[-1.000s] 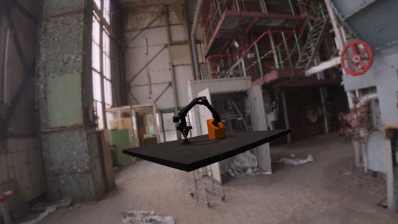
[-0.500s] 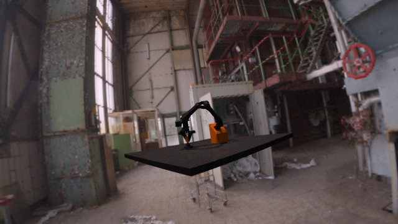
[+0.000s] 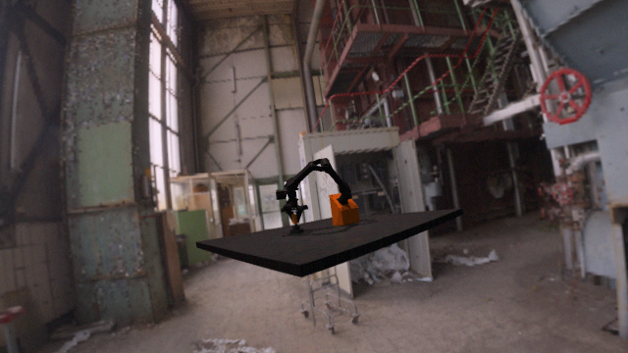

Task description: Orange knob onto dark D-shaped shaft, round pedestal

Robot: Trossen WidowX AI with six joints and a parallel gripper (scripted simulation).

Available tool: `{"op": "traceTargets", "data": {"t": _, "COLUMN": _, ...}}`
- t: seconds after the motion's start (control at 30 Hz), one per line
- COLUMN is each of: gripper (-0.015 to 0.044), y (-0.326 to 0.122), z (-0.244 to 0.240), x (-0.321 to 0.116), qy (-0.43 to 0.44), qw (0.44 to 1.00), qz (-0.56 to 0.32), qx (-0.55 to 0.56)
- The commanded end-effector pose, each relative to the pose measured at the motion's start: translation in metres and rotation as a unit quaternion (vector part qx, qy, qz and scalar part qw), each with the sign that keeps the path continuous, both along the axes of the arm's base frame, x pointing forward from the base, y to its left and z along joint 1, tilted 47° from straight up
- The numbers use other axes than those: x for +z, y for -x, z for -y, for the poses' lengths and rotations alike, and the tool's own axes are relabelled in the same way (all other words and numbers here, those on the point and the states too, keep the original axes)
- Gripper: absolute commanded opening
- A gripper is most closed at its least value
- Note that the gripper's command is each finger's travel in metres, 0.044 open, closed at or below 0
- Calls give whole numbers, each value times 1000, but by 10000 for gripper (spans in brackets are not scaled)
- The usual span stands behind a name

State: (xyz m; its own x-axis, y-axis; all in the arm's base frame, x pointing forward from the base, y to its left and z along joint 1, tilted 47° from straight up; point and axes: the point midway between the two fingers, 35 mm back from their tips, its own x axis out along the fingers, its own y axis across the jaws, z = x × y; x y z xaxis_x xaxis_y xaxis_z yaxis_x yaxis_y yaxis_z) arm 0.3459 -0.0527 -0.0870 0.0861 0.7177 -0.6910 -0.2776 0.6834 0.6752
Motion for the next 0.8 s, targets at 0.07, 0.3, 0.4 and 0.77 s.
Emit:
{"op": "traceTargets", "data": {"t": 0.07, "gripper": 0, "y": -1, "z": 1, "x": -1, "qy": 0, "qw": 1000, "qz": 1, "qx": -4}}
{"op": "traceTargets", "data": {"t": 0.3, "gripper": 0, "y": 0, "z": 4, "x": 2, "qy": 1, "qw": 1000, "qz": 1, "qx": -4}}
{"op": "traceTargets", "data": {"t": 0.4, "gripper": 0, "y": 1, "z": 4, "x": 3, "qy": 2, "qw": 1000, "qz": 11, "qx": 6}}
{"op": "traceTargets", "data": {"t": 0.77, "gripper": 0, "y": 2, "z": 3, "x": 0, "qy": 10, "qw": 995, "qz": 76, "qx": 69}}
